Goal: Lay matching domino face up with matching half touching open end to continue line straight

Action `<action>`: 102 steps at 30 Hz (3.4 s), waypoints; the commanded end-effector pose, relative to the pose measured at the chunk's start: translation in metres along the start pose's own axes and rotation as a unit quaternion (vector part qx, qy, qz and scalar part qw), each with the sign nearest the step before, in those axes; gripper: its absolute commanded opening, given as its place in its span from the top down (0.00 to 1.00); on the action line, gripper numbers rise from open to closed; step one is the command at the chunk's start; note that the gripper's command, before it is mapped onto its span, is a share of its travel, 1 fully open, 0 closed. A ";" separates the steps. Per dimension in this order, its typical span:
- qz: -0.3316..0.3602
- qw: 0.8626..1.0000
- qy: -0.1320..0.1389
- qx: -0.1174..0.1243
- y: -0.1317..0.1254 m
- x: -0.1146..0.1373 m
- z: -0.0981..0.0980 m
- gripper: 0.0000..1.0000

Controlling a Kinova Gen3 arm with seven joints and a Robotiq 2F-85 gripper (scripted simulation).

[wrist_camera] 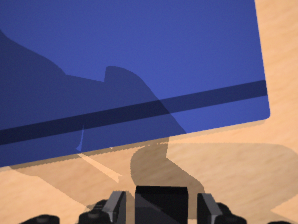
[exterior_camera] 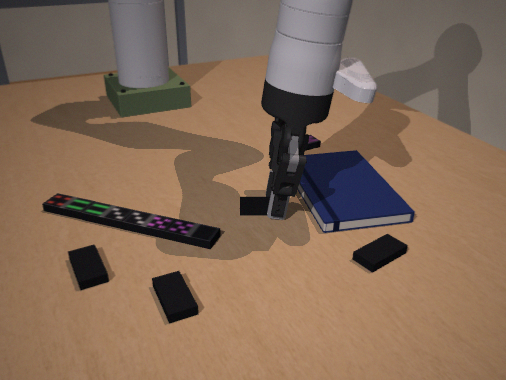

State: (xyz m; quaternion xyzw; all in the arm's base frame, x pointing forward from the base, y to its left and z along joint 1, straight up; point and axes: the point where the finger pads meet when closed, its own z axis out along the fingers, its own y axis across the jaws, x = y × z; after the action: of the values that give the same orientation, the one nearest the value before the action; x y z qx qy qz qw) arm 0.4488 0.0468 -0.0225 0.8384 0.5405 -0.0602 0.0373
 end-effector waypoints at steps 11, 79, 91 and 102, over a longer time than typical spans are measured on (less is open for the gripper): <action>0.000 1.000 0.001 -0.001 0.000 0.000 -0.001 0.69; 0.001 1.000 0.001 -0.003 -0.012 -0.027 -0.119 0.69; 0.001 1.000 0.001 -0.002 -0.099 -0.089 -0.110 0.69; 0.000 1.000 0.001 0.000 -0.116 -0.100 -0.107 0.69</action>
State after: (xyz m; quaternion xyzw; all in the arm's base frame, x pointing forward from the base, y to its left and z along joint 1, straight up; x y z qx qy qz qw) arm 0.3085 0.0170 0.0969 0.8391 0.5391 -0.0633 0.0364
